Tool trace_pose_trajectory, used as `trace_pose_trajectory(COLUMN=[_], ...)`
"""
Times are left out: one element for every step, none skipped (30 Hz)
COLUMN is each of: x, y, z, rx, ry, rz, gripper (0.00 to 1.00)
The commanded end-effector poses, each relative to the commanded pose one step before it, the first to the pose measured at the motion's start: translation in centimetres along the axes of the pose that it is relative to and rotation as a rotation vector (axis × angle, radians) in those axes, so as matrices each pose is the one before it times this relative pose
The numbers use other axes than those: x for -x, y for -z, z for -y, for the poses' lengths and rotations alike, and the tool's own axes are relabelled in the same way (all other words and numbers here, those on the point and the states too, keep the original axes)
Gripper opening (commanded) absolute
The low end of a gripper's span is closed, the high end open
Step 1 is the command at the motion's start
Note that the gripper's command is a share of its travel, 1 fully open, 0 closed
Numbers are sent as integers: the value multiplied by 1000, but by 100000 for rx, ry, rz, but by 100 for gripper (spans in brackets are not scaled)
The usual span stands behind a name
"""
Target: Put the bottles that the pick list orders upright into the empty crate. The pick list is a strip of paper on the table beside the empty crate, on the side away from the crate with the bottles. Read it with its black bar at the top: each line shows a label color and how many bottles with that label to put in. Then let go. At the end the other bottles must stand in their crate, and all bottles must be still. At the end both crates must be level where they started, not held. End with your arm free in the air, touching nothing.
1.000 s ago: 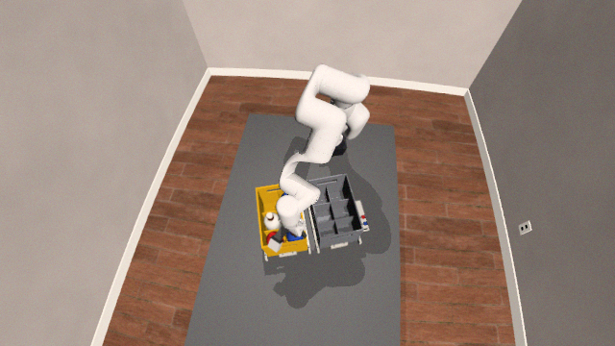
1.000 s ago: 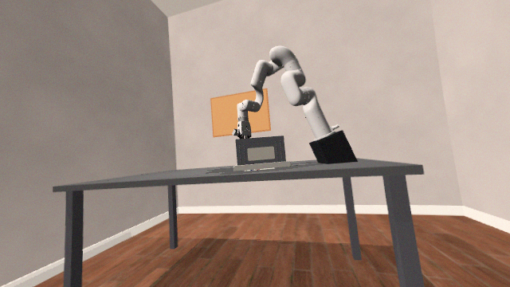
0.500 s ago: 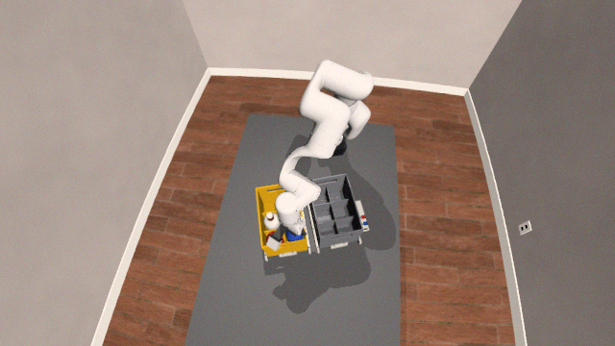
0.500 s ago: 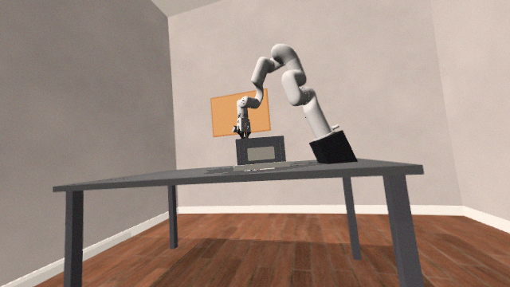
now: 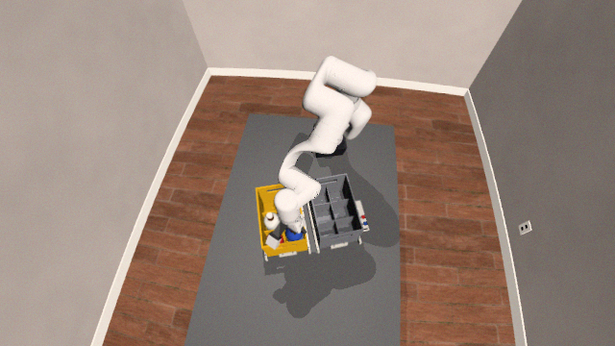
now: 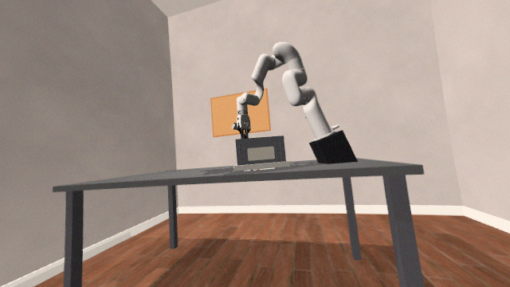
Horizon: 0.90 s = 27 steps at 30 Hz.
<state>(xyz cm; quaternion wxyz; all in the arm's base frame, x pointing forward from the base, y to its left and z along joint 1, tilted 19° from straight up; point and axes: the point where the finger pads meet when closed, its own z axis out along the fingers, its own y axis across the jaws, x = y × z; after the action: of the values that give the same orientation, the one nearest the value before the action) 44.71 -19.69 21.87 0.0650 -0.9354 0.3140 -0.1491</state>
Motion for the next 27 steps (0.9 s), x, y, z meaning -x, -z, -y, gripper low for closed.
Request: trace_pose_trajectory(x=[-181, 0, 0, 0, 0, 0, 0, 0, 0, 0, 0, 0, 0, 0, 0, 0, 0, 0, 0, 0, 0, 0, 0, 0, 0, 0, 0], y=[444, 167, 167, 167, 167, 167, 167, 167, 167, 167, 167, 167, 167, 167, 167, 167, 0, 0, 167, 167, 167, 167, 167, 167, 167, 167, 167], z=[6, 0, 0, 0, 0, 0, 0, 0, 0, 0, 0, 0, 0, 0, 0, 0, 0, 0, 0, 0, 0, 0, 0, 0, 0, 0, 0], rx=[-19, 0, 0, 0, 0, 0, 0, 0, 0, 0, 0, 0, 0, 0, 0, 0, 0, 0, 0, 0, 0, 0, 0, 0, 0, 0, 0], ry=[-10, 0, 0, 0, 0, 0, 0, 0, 0, 0, 0, 0, 0, 0, 0, 0, 0, 0, 0, 0, 0, 0, 0, 0, 0, 0, 0], rz=[-528, 0, 0, 0, 0, 0, 0, 0, 0, 0, 0, 0, 0, 0, 0, 0, 0, 0, 0, 0, 0, 0, 0, 0, 0, 0, 0], gripper=[0, 0, 0, 0, 0, 0, 0, 0, 0, 0, 0, 0, 0, 0, 0, 0, 0, 0, 0, 0, 0, 0, 0, 0, 0, 0, 0])
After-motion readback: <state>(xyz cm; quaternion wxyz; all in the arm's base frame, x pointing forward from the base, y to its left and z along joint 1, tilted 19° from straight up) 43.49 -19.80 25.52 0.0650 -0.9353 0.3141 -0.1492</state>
